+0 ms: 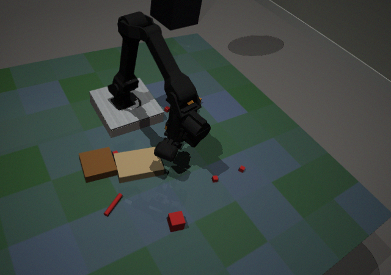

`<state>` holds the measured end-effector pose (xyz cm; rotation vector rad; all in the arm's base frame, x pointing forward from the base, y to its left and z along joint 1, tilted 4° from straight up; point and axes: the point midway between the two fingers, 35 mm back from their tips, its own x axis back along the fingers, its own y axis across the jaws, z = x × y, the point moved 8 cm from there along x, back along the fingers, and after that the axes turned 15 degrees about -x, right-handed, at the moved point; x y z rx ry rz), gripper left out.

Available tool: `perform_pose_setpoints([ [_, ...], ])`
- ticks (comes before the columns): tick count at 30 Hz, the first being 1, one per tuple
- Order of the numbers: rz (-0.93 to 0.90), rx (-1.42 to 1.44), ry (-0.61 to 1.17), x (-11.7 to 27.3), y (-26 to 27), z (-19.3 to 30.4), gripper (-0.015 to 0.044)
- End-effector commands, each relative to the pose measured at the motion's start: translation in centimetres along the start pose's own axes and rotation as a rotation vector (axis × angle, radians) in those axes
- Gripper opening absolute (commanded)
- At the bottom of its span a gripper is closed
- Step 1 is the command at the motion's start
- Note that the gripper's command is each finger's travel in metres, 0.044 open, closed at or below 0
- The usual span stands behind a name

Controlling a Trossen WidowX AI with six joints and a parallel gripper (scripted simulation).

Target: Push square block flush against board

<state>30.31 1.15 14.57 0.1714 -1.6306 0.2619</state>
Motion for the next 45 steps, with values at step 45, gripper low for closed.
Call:
perform_pose_setpoints([
  [45,0.003,-0.869,-0.005,-5.5,-7.6,-1.5,0.0],
])
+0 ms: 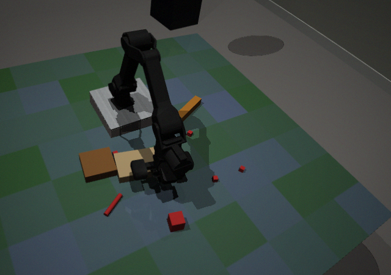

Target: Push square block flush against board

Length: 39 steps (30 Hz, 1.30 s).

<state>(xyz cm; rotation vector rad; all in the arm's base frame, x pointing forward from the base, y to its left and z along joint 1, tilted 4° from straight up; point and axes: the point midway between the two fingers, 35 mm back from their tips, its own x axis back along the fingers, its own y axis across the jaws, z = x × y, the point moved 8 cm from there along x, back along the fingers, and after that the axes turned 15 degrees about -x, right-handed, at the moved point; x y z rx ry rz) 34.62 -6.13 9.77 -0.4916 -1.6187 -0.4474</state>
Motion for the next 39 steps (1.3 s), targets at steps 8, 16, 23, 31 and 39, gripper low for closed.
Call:
perform_pose_setpoints([
  [8,-0.002,-0.004,0.006,0.0,-0.3,1.4,0.0],
  [16,-0.002,-0.004,0.007,0.0,-0.5,2.3,0.0],
  [23,-0.001,-0.004,0.008,0.0,-0.7,3.1,0.0],
  [31,-0.001,-0.004,0.008,0.0,-0.9,3.7,0.0],
  [39,-0.001,-0.004,0.007,0.1,-0.6,2.6,0.0],
])
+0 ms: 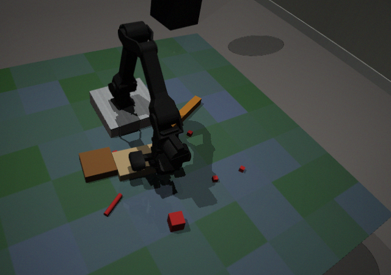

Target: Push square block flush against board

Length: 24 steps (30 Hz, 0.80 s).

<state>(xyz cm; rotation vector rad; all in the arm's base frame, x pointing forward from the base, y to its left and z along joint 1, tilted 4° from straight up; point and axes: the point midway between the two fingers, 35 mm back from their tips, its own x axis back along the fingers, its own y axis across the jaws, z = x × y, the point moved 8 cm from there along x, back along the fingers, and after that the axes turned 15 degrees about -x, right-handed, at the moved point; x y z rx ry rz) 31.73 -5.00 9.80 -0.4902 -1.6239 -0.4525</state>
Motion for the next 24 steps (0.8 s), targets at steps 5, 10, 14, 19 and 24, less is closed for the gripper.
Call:
perform_pose_setpoints([
  [5,0.004,-0.002,0.01,-0.3,0.3,-1.1,0.0],
  [10,0.004,-0.002,0.01,-0.3,0.6,-1.9,0.0],
  [14,0.003,-0.002,0.009,-0.3,0.7,-2.5,0.0],
  [19,0.003,-0.002,0.009,-0.4,0.9,-3.3,0.0],
  [24,0.003,-0.002,0.008,-0.4,1.1,-4.1,0.0],
])
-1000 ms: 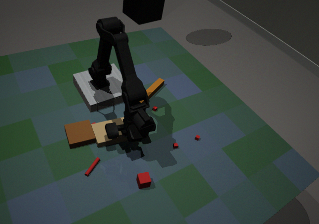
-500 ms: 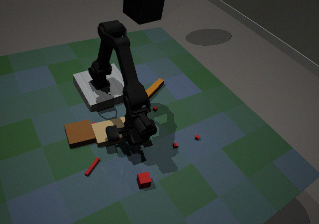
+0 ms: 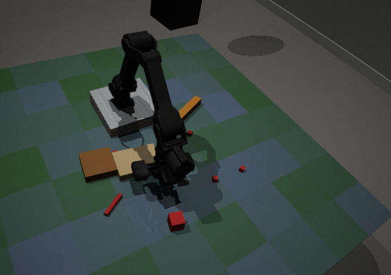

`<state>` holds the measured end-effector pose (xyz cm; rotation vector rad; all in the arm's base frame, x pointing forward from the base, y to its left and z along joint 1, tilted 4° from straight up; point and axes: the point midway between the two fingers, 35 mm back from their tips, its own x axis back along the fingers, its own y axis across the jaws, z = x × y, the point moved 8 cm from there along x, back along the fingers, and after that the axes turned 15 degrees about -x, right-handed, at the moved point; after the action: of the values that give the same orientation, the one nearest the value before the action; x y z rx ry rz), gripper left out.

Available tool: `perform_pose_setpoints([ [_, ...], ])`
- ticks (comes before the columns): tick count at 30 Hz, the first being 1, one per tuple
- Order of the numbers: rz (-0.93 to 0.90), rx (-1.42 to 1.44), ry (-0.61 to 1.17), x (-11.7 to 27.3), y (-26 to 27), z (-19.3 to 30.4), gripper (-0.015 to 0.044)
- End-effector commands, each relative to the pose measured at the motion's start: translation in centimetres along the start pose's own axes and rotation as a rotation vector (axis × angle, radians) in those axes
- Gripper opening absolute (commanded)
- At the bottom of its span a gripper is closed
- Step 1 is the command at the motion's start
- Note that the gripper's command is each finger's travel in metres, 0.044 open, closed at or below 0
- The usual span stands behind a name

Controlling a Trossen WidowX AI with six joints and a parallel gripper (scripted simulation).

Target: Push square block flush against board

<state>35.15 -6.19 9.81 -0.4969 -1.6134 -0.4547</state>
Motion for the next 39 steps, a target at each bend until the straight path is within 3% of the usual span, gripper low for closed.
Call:
perform_pose_setpoints([
  [1,-0.003,0.004,0.0,0.0,0.2,-0.7,0.0],
  [5,0.0,0.0,-0.001,0.3,0.2,-0.6,0.0],
  [9,-0.003,0.004,0.0,5.1,0.1,-0.7,0.0],
  [15,-0.003,0.004,0.0,5.4,0.1,-0.6,0.0],
  [21,0.002,0.082,0.0,5.4,-5.2,0.2,0.0],
  [27,0.002,0.082,0.0,5.1,-5.2,0.2,0.0],
  [31,0.003,0.082,0.001,0.2,-5.2,0.2,0.0],
  [39,0.002,0.082,0.001,-0.1,-5.3,0.3,0.0],
])
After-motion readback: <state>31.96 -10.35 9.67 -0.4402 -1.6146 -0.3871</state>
